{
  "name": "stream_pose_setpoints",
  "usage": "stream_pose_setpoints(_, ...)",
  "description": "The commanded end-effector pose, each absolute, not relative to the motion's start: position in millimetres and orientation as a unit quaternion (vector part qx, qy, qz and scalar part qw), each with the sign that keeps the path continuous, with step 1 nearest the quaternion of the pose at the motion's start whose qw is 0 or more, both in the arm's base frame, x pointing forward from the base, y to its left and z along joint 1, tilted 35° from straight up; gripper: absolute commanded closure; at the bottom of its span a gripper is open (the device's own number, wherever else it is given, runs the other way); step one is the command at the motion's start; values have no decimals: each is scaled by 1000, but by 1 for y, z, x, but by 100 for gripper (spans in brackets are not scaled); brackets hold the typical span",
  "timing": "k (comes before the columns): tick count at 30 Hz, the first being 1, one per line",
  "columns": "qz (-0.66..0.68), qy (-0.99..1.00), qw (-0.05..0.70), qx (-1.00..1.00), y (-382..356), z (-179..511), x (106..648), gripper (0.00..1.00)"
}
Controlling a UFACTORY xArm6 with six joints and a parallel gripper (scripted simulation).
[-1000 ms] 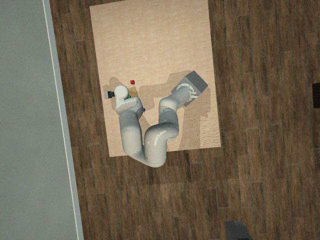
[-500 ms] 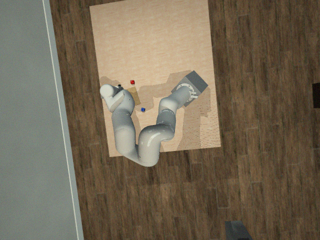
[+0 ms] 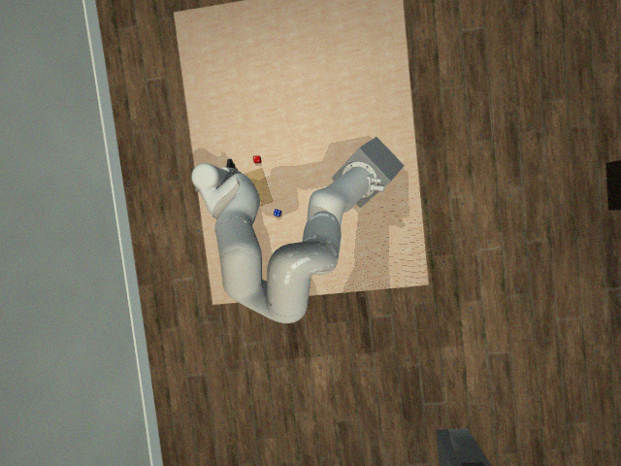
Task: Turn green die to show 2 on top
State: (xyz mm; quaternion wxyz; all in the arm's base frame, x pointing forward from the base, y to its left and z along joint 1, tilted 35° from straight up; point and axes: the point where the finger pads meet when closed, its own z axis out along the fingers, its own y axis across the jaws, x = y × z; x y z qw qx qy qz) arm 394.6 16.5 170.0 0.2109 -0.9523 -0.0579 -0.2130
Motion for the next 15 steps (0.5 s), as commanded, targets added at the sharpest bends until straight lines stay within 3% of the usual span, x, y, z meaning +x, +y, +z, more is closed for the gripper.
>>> stream_pose_setpoints(1,-215,-58,211,-952,15,174,394,0)
stream_pose_setpoints(15,-215,-58,211,-952,0,203,381,0)
